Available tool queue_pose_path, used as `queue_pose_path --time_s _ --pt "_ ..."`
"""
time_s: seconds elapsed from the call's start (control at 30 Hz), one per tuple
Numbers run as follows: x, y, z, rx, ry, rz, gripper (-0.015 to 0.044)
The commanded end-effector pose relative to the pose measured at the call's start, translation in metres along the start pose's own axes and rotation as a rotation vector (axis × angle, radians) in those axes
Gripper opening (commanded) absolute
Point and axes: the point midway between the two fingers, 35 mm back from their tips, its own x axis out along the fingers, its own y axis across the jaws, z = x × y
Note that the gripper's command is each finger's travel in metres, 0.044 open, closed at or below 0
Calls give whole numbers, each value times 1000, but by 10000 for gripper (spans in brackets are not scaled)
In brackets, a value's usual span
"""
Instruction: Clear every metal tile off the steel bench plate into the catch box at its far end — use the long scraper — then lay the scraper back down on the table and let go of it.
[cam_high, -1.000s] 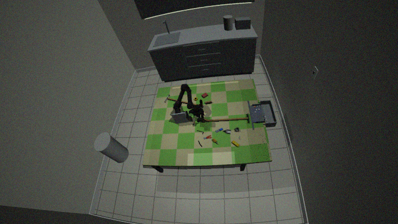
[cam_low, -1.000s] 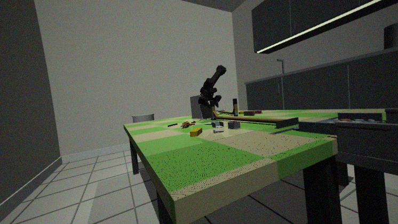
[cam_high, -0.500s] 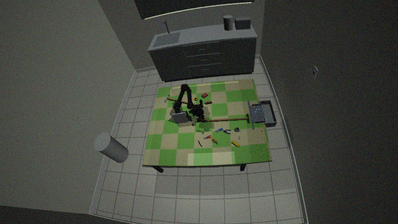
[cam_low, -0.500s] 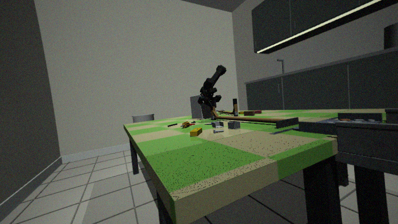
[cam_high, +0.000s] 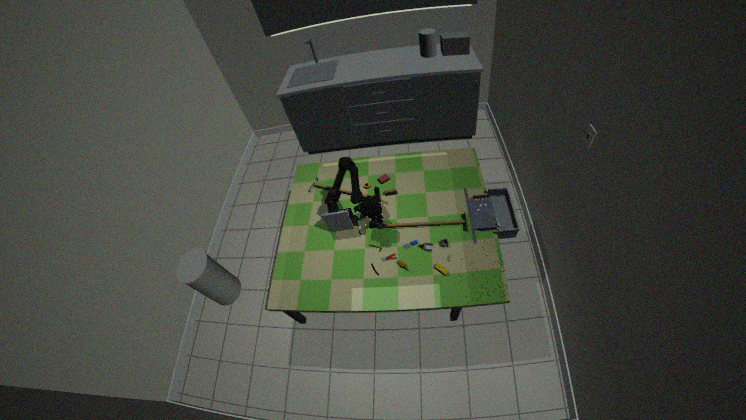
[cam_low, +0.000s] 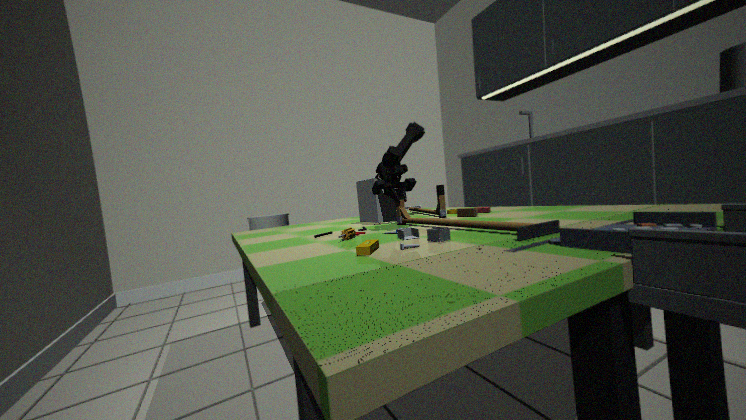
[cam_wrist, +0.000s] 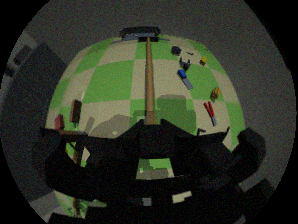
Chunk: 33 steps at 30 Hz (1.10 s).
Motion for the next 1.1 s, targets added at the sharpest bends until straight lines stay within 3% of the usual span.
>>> queue_pose_path --time_s 0.0,1.07 --pt "-1 8 2 -11 -3 6 0" --pt "-3 50 1 -14 1 8 0"
